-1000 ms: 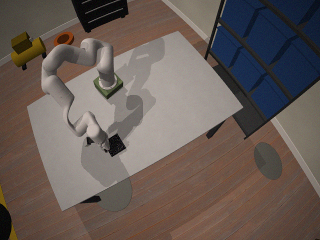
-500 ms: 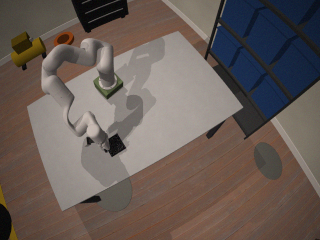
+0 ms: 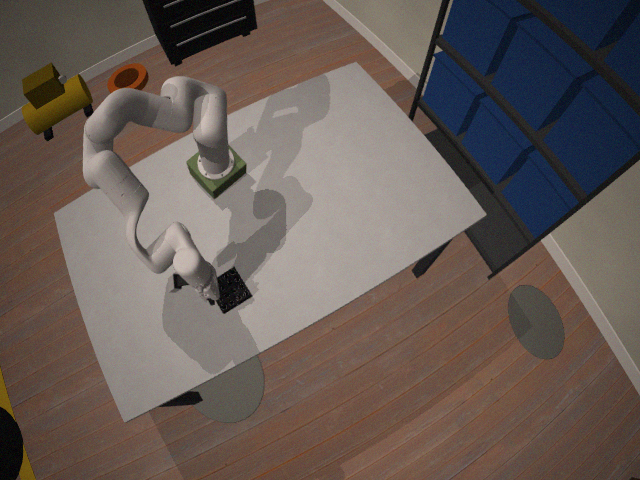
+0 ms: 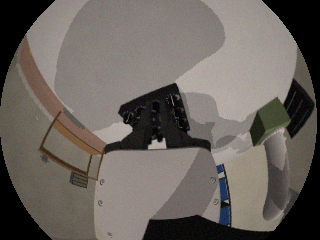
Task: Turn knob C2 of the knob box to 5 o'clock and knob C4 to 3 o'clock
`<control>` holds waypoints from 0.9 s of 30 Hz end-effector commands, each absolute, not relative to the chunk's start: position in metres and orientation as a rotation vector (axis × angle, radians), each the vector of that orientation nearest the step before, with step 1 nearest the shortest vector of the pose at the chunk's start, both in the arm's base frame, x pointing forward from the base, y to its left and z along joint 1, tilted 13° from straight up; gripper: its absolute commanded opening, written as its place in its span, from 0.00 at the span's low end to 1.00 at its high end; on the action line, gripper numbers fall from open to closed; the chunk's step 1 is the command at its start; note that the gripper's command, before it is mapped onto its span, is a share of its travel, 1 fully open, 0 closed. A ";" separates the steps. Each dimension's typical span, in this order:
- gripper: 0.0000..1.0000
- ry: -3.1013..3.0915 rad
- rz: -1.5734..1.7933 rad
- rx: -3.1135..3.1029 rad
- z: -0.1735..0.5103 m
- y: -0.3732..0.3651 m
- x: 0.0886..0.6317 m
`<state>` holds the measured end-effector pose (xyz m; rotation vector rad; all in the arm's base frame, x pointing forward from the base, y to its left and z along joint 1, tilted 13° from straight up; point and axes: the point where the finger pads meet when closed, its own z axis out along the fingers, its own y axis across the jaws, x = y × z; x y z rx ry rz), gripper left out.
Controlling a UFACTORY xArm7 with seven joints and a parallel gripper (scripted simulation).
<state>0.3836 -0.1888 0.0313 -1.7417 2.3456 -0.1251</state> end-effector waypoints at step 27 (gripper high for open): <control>0.08 2.695 -0.045 -1.094 0.032 -0.189 0.384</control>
